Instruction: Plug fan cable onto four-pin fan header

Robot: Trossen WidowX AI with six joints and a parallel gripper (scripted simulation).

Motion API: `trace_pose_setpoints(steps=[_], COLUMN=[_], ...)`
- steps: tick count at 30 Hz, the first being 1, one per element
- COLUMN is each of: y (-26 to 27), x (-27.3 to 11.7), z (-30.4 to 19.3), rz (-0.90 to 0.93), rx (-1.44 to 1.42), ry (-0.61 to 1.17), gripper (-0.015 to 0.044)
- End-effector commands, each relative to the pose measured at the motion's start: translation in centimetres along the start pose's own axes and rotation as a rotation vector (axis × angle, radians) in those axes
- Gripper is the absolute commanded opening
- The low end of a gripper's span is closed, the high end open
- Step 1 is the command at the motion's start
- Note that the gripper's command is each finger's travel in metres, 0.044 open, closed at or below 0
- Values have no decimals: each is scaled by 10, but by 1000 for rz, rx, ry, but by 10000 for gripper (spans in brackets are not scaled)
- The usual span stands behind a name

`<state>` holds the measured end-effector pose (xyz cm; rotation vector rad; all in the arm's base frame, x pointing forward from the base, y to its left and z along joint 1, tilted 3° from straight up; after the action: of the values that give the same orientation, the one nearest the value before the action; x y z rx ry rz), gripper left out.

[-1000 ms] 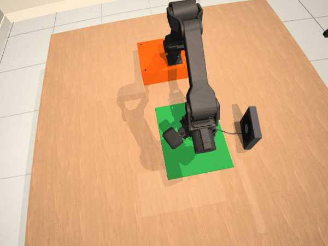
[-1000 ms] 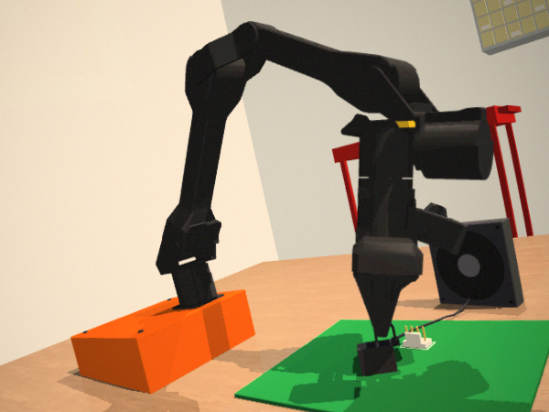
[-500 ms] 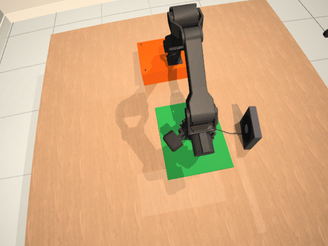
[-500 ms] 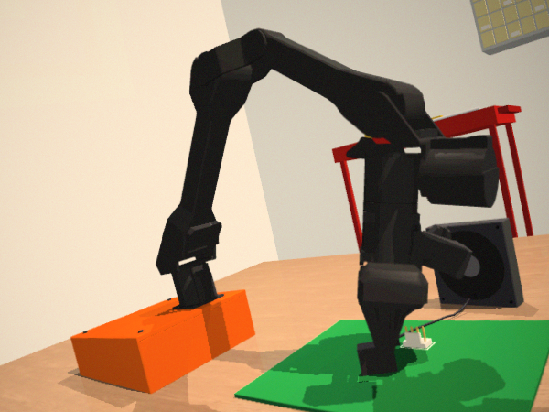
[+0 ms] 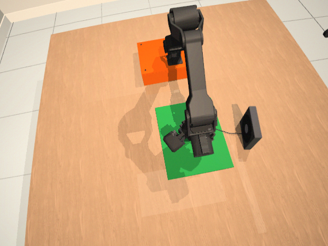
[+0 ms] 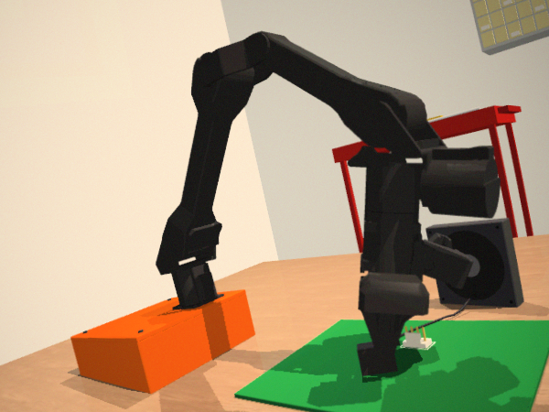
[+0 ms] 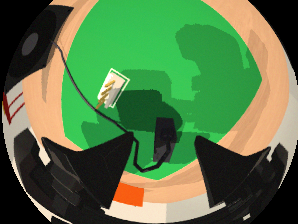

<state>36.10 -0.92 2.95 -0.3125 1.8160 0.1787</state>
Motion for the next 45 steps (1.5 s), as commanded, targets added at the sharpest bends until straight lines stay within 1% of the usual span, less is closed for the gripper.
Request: trace_pose_setpoints(steps=[1,2,21,23,45], y=[0,0,0,0,-5], x=[0,0,0,-2,-70], z=[0,0,0,0,-14], rz=[0,0,0,0,3], rx=[0,0,0,0,-3], ry=[-1,-1,-1,-1,-1], gripper=[204,177,51,0,0])
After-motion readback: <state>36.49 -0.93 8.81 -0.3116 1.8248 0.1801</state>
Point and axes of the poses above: the point midway between the two fingers, 35 mm back from their tips, its own x axis out along the fingers, its own y axis across the jaws, z = x × y, the point moved 6 cm from there along -x, back along the fingers, and after that the axes turned 12 degrees about x, right-handed, at the moved point
